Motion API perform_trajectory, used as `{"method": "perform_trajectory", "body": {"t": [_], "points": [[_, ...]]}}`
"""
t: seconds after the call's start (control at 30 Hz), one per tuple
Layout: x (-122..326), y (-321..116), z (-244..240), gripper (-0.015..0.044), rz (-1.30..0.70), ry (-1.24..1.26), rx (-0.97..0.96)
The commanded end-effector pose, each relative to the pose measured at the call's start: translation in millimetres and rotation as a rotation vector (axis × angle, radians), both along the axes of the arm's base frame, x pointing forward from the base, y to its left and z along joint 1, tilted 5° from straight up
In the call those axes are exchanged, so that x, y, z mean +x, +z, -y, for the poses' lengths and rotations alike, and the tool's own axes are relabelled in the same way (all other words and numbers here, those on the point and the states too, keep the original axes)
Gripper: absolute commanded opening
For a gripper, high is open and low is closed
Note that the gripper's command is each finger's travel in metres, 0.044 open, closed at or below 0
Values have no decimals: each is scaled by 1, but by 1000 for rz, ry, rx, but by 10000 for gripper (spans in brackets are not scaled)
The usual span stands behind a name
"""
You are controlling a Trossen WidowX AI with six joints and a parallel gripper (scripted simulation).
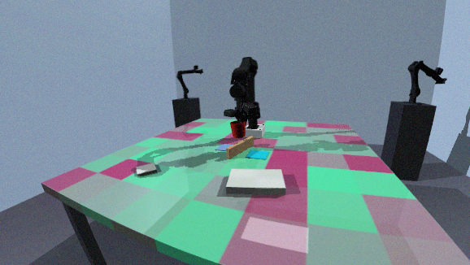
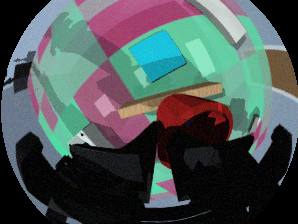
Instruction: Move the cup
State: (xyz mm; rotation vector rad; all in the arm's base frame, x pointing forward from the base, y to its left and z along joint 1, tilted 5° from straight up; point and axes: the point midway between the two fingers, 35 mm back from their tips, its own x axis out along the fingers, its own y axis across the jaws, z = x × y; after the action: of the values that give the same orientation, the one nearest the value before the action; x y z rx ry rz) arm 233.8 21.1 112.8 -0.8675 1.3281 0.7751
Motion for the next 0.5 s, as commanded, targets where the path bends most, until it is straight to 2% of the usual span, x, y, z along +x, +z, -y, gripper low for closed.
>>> {"method": "perform_trajectory", "body": {"t": [0.0,0.47], "points": [[4,1,-7,0,7,-5,-4],[9,2,-32,0,8,-5,-2]]}}
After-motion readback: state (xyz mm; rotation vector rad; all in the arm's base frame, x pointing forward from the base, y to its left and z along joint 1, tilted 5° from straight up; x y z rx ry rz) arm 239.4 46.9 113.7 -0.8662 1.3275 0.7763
